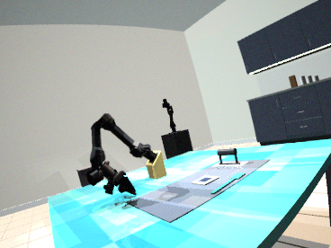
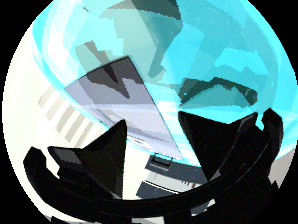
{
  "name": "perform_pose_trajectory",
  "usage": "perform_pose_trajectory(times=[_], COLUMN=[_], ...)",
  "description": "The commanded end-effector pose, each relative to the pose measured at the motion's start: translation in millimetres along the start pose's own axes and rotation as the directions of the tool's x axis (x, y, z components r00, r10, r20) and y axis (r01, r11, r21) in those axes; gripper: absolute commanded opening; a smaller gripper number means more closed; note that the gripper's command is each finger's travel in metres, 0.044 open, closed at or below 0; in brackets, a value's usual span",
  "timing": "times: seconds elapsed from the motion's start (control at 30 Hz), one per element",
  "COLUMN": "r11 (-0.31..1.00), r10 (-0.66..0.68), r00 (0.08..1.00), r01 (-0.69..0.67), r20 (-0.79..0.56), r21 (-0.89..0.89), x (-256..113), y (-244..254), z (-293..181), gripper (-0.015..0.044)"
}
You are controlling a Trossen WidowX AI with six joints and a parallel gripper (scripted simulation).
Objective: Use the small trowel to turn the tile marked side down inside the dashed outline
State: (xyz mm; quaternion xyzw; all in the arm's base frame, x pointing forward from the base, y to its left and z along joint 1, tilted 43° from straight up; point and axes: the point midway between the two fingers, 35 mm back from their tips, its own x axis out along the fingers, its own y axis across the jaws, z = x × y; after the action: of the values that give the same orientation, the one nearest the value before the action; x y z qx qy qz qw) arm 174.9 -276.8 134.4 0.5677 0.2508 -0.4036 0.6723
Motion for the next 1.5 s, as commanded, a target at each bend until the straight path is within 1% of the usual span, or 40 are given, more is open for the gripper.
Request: perform_pose_trajectory(times=[0.0, 0.23, 0.47, 0.6, 0.8, 0.93, 1.03, 1.13, 1.3, 1.47], r11=[0.998, 0.976, 0.934, 0.899, 0.856, 0.813, 0.803, 0.76, 0.673, 0.549], r10=[-0.046, -0.151, -0.264, -0.332, -0.402, -0.459, -0.474, -0.518, -0.586, -0.649], r00=[0.997, 0.975, 0.937, 0.91, 0.857, 0.834, 0.83, 0.812, 0.781, 0.747], r01=[0.043, 0.121, 0.189, 0.224, 0.228, 0.255, 0.272, 0.292, 0.319, 0.332], r20=[-0.057, -0.162, -0.23, -0.251, -0.321, -0.306, -0.294, -0.27, -0.217, -0.142], r21=[-0.049, -0.181, -0.304, -0.378, -0.464, -0.524, -0.53, -0.58, -0.667, -0.767], x=[17, 53, 91, 112, 134, 147, 155, 164, 179, 194], y=[12, 39, 63, 76, 88, 94, 100, 104, 107, 106], z=[-8, -35, -69, -93, -145, -164, -185, -203, -235, -276], gripper=[0.027, 0.027, 0.027, 0.027, 0.027, 0.027, 0.027, 0.027, 0.027, 0.027])
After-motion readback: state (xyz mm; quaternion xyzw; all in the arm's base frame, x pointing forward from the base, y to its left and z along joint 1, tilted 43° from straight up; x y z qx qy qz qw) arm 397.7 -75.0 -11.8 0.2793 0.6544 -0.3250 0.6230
